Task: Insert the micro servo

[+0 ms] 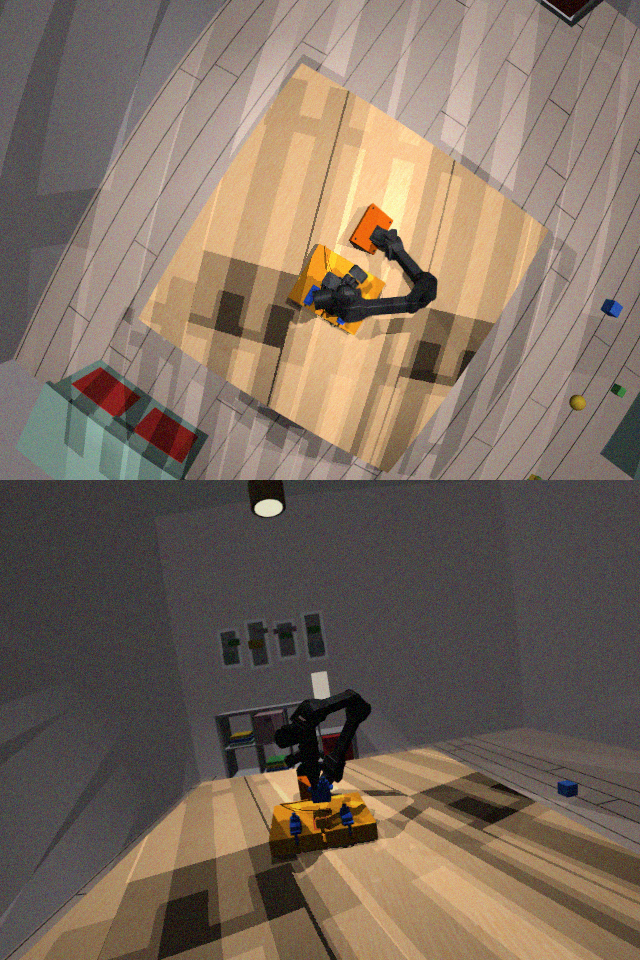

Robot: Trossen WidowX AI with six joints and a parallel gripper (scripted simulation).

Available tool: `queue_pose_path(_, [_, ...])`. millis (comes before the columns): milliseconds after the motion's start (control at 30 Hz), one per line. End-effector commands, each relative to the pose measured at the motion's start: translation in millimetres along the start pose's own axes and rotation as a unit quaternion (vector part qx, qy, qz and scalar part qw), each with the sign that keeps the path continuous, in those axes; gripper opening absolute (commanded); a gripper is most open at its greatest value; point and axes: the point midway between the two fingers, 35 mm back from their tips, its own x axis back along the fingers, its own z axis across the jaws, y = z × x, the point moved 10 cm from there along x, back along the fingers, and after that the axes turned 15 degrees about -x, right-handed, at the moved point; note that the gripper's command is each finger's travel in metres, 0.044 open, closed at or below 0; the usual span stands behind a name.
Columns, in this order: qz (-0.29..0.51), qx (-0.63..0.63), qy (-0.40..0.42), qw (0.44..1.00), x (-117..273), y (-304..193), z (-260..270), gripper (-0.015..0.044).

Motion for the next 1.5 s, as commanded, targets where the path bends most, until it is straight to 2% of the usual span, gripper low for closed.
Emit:
queue_pose_path(0, [0.002, 0.058, 0.004, 0.998, 1.0, 0.7, 0.4, 0.0000])
queue_pose_path(333, [0.001, 0.230, 0.004, 0.973, 1.0, 0.7, 0.4, 0.0000])
queue_pose_path(700, [0.000, 0.412, 0.004, 0.911, 1.0, 0.7, 0.4, 0.0000])
queue_pose_path(1067, [-0.001, 0.578, 0.004, 0.816, 1.0, 0.7, 0.4, 0.0000])
queue_pose_path(1467, [-0.001, 0.735, 0.004, 0.678, 1.0, 0.7, 0.4, 0.0000])
